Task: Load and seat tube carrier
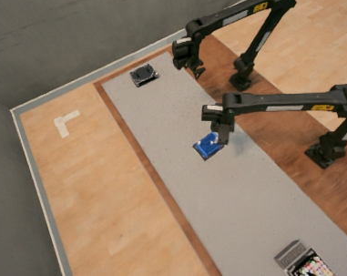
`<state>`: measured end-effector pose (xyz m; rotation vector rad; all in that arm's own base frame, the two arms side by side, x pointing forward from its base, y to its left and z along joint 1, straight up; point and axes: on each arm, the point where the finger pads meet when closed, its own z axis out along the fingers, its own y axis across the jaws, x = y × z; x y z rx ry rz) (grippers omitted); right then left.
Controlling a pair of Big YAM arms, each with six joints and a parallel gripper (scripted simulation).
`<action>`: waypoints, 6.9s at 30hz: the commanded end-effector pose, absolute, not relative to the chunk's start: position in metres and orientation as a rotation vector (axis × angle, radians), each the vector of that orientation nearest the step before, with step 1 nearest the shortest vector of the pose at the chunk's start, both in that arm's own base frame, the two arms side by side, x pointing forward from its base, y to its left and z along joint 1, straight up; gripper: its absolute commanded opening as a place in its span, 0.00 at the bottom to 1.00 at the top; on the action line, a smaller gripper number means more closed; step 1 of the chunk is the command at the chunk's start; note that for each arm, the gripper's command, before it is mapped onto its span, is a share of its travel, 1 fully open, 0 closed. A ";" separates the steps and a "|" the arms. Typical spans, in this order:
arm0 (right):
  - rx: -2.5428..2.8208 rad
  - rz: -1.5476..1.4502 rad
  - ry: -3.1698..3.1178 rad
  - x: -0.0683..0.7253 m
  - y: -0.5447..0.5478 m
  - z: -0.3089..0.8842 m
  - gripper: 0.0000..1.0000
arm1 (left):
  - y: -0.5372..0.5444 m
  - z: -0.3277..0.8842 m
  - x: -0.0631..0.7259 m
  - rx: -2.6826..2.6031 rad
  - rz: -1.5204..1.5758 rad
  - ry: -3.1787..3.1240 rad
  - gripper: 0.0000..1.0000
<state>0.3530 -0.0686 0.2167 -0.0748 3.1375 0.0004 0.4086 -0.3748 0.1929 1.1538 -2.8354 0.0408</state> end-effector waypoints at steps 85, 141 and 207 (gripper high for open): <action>-0.054 -0.011 3.106 0.361 -0.070 0.229 1.00 | -0.372 0.169 0.412 1.157 0.046 -2.838 0.09; -0.054 -0.011 3.106 0.361 -0.070 0.229 1.00 | -0.371 0.159 0.411 1.158 0.051 -2.839 0.09; -0.054 -0.011 3.106 0.361 -0.070 0.229 1.00 | -0.371 0.134 0.413 1.159 0.016 -2.826 0.09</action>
